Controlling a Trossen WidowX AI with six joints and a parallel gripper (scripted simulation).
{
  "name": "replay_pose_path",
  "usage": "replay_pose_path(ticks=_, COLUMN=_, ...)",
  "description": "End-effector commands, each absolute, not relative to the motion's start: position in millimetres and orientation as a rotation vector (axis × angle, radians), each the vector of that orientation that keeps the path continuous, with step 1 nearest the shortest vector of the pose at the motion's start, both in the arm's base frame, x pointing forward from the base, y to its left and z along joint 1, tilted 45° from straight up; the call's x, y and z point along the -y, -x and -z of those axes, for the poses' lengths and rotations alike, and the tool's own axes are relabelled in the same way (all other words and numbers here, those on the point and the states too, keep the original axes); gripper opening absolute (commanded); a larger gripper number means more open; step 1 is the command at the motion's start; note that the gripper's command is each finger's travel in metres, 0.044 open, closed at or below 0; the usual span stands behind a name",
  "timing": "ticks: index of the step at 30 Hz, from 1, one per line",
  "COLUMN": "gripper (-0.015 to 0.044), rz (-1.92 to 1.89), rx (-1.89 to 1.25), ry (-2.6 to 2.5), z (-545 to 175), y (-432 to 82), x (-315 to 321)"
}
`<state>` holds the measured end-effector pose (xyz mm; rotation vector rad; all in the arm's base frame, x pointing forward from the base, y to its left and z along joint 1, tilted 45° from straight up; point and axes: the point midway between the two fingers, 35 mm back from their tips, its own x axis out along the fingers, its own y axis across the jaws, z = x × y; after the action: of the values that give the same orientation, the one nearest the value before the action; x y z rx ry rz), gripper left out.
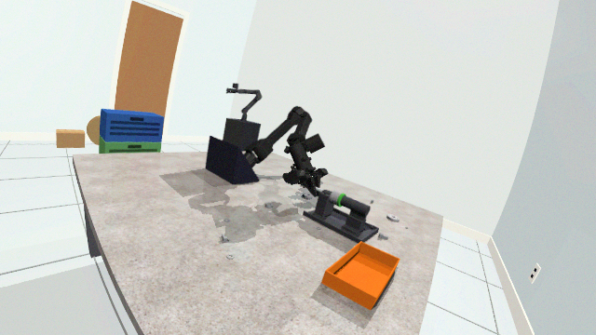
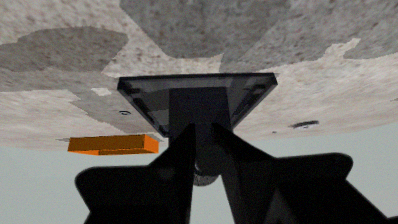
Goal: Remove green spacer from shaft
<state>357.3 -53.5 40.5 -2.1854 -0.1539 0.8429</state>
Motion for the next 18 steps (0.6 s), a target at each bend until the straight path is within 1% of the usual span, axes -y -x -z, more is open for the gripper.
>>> replay_pose_path(ticks=1, gripper=0.0, rz=-0.845, rx=0.153, ry=2.187, z=-39.7, y=-356.0, x=53.6)
replay_pose_path(ticks=18, gripper=0.0, rz=-0.845, rx=0.153, ry=2.187, z=-39.7, y=-354.2, x=53.2)
